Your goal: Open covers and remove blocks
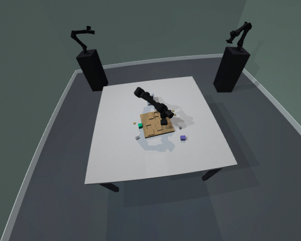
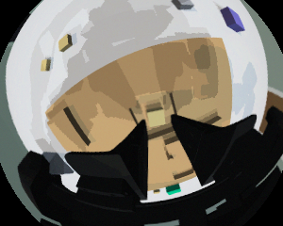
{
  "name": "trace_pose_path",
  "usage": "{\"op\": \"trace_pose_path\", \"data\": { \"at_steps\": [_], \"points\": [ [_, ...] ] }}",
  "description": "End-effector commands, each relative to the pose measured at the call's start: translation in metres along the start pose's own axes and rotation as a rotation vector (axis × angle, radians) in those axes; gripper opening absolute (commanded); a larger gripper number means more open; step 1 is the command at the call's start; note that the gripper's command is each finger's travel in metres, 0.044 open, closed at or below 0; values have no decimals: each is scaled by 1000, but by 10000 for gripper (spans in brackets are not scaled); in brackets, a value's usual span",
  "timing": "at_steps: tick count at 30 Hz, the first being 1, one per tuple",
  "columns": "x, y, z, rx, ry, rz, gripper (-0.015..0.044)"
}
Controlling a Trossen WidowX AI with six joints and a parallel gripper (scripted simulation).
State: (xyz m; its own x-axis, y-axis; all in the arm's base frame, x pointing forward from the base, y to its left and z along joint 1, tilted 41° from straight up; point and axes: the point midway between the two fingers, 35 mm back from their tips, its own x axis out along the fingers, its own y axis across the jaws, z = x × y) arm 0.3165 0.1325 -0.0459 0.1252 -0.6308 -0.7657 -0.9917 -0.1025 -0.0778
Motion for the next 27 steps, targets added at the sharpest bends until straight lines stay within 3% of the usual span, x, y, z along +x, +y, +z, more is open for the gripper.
{"op": "trace_pose_path", "data": {
  "at_steps": [1,27],
  "points": [
    [2,1,0,-8,6,2,144],
    [13,1,0,-8,7,2,144]
  ]
}}
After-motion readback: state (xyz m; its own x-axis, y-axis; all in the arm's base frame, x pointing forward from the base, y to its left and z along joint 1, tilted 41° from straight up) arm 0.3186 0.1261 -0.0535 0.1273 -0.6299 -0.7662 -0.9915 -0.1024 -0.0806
